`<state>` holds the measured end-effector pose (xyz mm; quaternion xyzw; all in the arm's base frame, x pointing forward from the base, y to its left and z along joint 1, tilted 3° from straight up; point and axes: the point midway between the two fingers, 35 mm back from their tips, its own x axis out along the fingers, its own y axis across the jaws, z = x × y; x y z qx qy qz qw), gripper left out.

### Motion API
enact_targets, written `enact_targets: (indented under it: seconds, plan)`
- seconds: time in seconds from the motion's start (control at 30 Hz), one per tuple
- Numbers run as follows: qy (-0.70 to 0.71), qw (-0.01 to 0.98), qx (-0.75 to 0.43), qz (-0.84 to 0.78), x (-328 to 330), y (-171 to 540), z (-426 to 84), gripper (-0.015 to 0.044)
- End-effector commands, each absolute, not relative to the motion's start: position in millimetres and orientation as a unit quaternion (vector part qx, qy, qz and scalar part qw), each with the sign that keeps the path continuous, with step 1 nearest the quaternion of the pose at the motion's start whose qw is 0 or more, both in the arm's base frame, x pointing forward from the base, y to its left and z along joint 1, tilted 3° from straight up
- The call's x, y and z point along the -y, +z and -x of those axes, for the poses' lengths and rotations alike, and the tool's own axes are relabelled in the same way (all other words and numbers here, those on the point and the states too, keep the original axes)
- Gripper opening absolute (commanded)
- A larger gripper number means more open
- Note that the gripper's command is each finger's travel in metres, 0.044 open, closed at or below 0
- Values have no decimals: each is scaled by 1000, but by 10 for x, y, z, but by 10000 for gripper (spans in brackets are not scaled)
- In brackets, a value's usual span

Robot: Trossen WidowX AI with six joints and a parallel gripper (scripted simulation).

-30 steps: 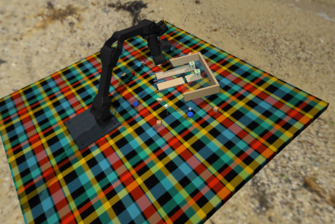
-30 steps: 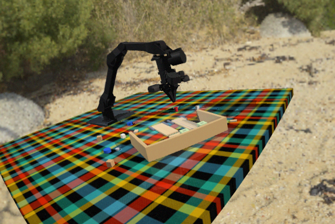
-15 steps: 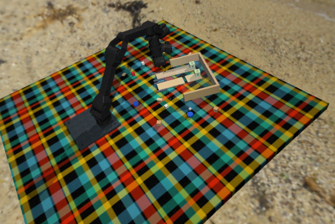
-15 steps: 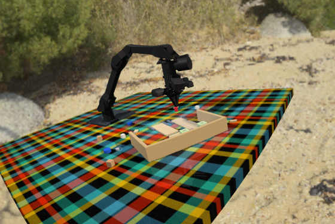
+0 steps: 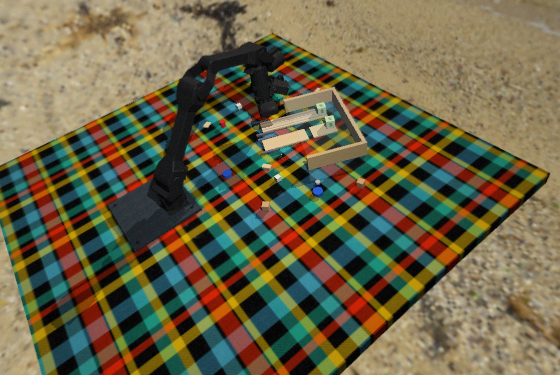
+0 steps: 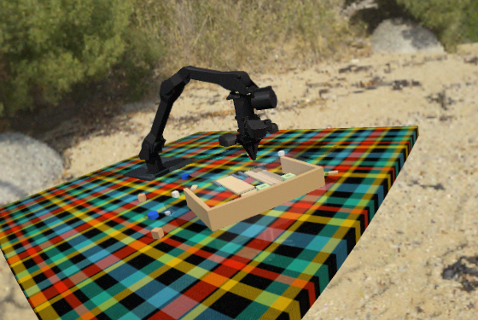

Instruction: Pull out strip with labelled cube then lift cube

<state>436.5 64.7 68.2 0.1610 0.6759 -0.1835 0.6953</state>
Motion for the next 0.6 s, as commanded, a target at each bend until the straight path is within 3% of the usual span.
enact_targets:
  seconds: [0.0, 0.57]
  plan:
    - [-185, 693, -678, -163, -654, 584, -4358, 0]
    - [-185, 693, -678, -163, -652, 306, -4342, 0]
